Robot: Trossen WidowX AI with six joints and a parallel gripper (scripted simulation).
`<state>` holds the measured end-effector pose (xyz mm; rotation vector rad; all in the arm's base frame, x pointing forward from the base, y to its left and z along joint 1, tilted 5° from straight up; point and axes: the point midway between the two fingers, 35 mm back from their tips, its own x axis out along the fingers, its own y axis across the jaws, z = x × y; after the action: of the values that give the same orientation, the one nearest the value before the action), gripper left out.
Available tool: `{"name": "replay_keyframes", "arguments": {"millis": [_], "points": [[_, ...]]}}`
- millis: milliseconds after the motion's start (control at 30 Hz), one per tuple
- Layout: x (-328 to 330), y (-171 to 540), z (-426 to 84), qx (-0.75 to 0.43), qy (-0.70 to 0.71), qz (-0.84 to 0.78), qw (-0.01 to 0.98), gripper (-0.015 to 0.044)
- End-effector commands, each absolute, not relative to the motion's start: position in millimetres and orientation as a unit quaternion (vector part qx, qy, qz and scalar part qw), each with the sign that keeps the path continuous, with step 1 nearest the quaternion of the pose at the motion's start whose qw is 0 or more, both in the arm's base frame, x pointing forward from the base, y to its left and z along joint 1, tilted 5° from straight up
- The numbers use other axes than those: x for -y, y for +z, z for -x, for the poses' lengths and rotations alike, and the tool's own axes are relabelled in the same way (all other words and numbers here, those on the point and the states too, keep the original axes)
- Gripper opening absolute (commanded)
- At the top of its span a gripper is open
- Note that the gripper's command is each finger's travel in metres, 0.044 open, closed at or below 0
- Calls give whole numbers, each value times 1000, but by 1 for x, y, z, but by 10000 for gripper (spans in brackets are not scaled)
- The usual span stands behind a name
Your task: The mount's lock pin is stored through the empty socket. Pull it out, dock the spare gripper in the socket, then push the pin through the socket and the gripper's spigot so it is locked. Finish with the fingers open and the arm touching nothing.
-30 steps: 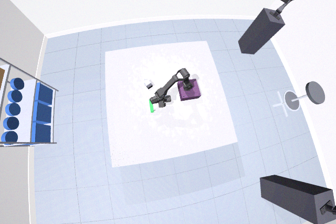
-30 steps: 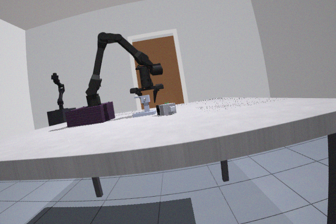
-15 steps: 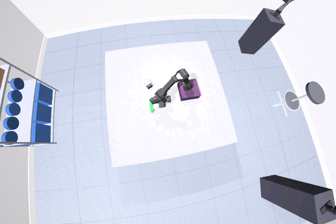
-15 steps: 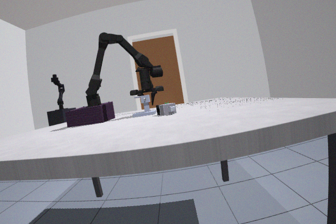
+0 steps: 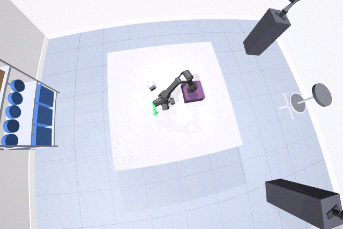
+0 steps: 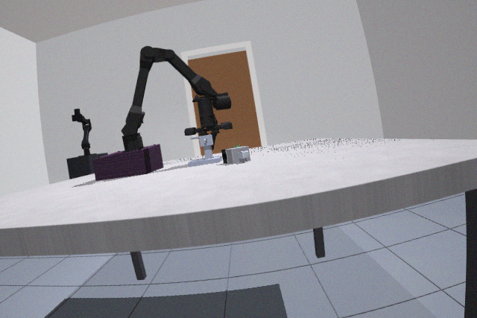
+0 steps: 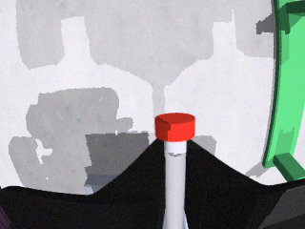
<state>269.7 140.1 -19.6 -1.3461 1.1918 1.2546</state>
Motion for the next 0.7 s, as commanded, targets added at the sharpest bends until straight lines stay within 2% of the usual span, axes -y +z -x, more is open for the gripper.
{"name": "replay_keyframes", "arguments": {"millis": [0,667], "points": [[-141,-18,-270,-478,516,541,462,0],[-155,-11,-269,-454,541,515,486,0]]}}
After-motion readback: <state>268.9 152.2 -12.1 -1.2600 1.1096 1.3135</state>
